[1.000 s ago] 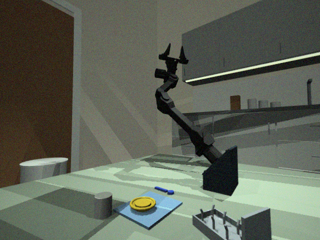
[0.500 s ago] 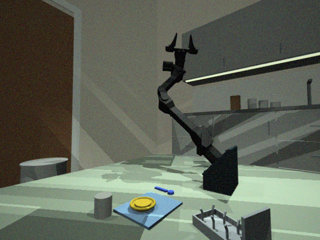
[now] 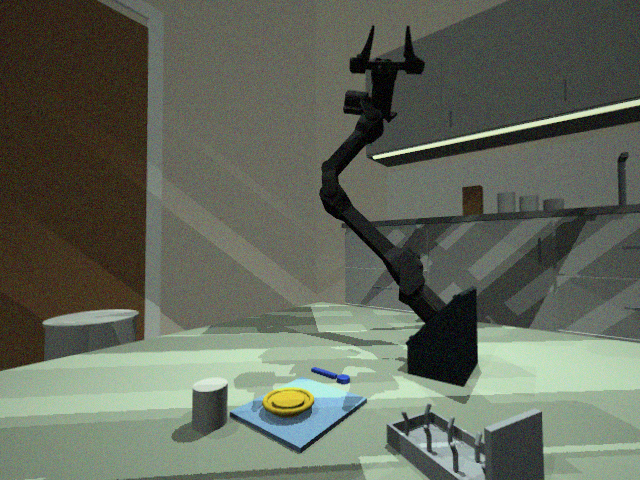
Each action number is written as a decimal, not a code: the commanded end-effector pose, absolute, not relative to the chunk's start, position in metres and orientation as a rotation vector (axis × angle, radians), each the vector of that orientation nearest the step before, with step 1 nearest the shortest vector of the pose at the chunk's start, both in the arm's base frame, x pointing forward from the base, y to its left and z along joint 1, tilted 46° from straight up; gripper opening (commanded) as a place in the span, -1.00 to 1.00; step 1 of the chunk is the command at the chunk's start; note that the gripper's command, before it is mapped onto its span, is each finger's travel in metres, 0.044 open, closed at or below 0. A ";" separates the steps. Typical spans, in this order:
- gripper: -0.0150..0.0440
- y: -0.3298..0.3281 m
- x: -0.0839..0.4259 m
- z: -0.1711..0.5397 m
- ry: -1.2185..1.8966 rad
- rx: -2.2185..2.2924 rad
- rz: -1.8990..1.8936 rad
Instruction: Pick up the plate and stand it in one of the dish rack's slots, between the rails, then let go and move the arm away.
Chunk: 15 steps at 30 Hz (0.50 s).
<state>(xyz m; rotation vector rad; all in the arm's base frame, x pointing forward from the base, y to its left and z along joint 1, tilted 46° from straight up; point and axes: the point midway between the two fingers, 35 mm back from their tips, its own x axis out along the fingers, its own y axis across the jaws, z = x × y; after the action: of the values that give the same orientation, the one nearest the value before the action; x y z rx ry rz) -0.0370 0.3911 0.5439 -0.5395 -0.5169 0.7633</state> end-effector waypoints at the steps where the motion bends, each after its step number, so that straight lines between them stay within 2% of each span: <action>1: 0.86 0.405 -0.010 0.524 -0.484 -0.598 0.720; 15: 0.86 0.421 0.104 0.461 -0.304 -0.741 0.549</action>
<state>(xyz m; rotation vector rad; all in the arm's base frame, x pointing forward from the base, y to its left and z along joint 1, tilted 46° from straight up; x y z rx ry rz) 0.0803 0.4199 0.4779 -0.7100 -0.3484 0.5800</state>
